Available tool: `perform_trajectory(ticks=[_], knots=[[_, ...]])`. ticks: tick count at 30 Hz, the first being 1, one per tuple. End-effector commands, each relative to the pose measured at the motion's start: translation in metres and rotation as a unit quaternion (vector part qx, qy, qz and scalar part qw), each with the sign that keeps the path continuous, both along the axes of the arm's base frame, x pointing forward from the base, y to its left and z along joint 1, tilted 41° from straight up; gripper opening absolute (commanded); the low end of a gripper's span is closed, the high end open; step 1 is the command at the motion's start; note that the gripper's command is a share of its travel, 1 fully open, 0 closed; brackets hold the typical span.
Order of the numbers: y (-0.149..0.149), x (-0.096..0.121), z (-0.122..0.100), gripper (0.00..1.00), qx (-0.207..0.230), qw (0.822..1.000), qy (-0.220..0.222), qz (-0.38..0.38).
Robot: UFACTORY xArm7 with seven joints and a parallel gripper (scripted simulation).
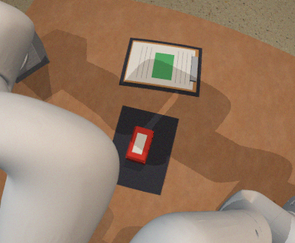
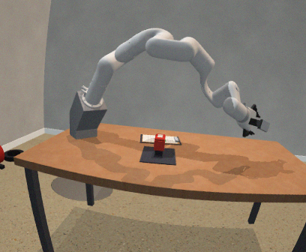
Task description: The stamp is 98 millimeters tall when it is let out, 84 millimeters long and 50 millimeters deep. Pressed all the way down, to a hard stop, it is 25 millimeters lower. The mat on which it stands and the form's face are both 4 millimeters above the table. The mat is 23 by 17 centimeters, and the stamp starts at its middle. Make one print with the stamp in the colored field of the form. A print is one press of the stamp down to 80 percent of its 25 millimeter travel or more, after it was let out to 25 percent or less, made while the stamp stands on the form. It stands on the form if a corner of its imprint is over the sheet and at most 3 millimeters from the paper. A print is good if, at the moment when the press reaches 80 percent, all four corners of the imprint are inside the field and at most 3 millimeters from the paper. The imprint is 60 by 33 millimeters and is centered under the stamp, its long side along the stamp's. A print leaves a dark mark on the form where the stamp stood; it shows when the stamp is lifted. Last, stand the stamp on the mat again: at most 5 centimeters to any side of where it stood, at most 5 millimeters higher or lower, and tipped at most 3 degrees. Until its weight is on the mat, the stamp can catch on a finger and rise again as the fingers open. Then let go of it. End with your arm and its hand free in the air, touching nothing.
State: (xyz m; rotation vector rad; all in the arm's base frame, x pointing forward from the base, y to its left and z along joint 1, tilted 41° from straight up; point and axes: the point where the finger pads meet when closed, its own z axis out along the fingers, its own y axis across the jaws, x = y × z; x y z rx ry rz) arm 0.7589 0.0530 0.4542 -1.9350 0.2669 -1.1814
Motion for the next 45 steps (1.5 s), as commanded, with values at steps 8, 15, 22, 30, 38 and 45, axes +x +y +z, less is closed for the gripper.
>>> perform_trajectory(ticks=[8,15,22,30,38,45], knots=[[0.001,0.000,0.003,1.00,0.000,1.000,-0.002,0.001],[0.001,0.000,0.003,1.00,0.000,1.000,-0.002,0.001],[0.000,-0.004,0.001,1.00,0.001,1.000,0.000,-0.005],[-0.013,-0.057,-0.037,1.00,0.000,0.995,0.046,-0.088],[-0.029,-0.125,-0.086,1.00,-0.003,0.976,0.109,-0.190],[-0.042,-0.171,-0.118,1.00,-0.004,0.954,0.147,-0.260]])
